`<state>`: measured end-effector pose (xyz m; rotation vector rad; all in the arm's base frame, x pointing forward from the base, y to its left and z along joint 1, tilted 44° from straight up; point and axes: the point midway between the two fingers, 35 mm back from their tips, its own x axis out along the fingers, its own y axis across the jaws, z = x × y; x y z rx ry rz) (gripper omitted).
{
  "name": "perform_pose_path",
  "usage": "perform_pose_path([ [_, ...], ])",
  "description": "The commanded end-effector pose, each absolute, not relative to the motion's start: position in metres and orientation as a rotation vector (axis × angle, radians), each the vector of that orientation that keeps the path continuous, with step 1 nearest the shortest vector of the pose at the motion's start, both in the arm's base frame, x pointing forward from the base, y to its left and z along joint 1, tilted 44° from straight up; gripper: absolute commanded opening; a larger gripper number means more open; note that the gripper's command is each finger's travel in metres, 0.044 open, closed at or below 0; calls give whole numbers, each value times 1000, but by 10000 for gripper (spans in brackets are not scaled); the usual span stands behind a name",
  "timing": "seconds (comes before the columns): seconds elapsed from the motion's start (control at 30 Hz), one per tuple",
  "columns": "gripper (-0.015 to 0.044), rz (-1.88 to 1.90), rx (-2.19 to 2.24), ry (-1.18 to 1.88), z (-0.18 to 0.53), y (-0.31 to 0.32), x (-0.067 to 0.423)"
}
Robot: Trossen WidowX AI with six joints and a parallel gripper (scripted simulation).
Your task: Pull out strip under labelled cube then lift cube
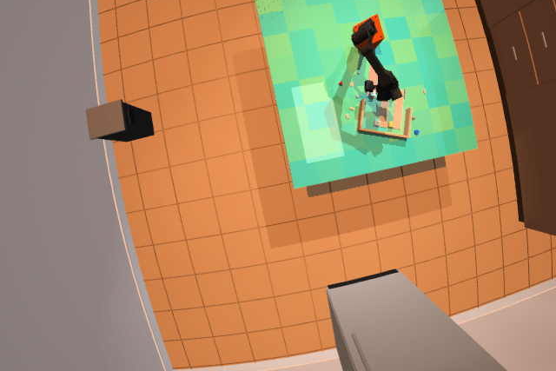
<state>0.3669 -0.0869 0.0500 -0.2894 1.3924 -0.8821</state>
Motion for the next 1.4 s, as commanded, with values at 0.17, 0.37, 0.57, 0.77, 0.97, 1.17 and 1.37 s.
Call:
perform_pose_path([
  [0.17,250,-881,-296,1393,39,-98,368],
  [0.37,250,-881,-297,1393,32,-105,367],
  [0.57,250,-882,-297,1393,25,-111,367],
  [0.77,250,-882,-298,1393,19,-118,365],
  [0.97,250,-883,-298,1393,15,-122,365],
  [1.17,132,-885,-291,1393,17,-120,365],
  [1.37,72,-885,-291,1393,17,-120,365],
])
